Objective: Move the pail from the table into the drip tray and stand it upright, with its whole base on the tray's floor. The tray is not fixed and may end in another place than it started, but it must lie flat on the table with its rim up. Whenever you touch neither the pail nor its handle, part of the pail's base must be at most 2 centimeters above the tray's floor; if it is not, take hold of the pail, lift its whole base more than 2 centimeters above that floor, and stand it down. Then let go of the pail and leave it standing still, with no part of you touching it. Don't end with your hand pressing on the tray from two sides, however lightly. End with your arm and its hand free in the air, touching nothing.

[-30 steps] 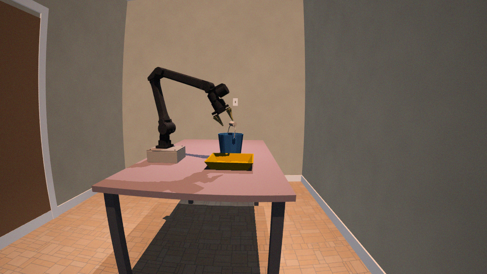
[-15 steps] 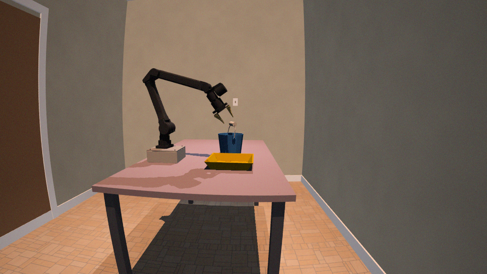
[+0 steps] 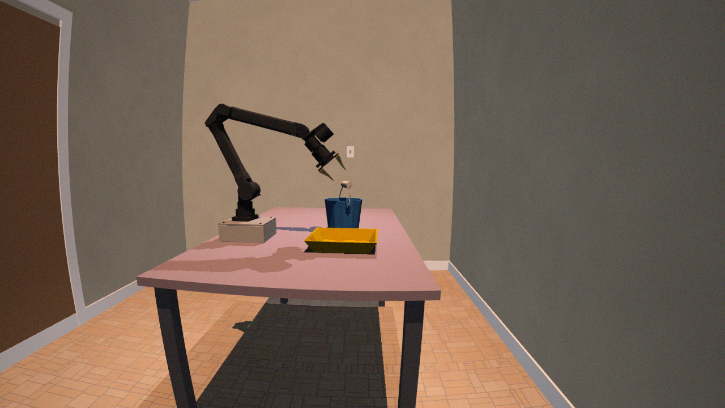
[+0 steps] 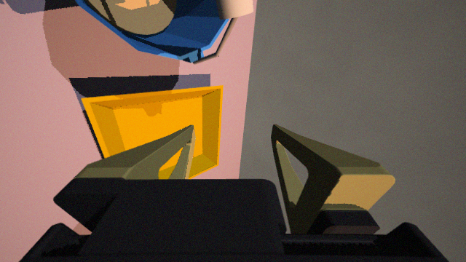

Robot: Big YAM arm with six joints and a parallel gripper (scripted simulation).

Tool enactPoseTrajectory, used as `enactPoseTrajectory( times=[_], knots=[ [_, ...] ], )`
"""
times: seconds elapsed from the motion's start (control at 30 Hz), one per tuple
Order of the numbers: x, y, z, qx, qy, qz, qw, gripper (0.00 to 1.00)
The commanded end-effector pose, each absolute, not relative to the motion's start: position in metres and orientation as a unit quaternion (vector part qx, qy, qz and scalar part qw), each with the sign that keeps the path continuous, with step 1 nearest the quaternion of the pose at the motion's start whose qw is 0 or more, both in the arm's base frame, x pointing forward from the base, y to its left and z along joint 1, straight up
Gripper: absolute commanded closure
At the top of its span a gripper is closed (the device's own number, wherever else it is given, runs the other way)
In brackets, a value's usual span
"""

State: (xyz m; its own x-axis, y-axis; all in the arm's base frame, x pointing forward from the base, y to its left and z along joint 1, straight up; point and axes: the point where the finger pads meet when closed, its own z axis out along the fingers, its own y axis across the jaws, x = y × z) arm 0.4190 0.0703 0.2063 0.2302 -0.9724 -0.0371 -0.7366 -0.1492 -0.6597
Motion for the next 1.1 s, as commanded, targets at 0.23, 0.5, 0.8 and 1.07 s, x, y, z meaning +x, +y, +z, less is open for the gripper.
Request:
enactPoseTrajectory(
  times=[0.23, 0.5, 0.8, 1.07],
  knots=[
    [0.398, 0.119, 0.223, -0.739, 0.544, -0.222, 0.331, 0.30],
    [0.383, 0.144, 0.230, -0.749, 0.510, -0.230, 0.355, 0.30],
    [0.360, 0.175, 0.237, -0.752, 0.484, -0.233, 0.382, 0.30],
    [0.358, 0.171, 0.224, -0.757, 0.498, -0.224, 0.360, 0.30]
  ],
)
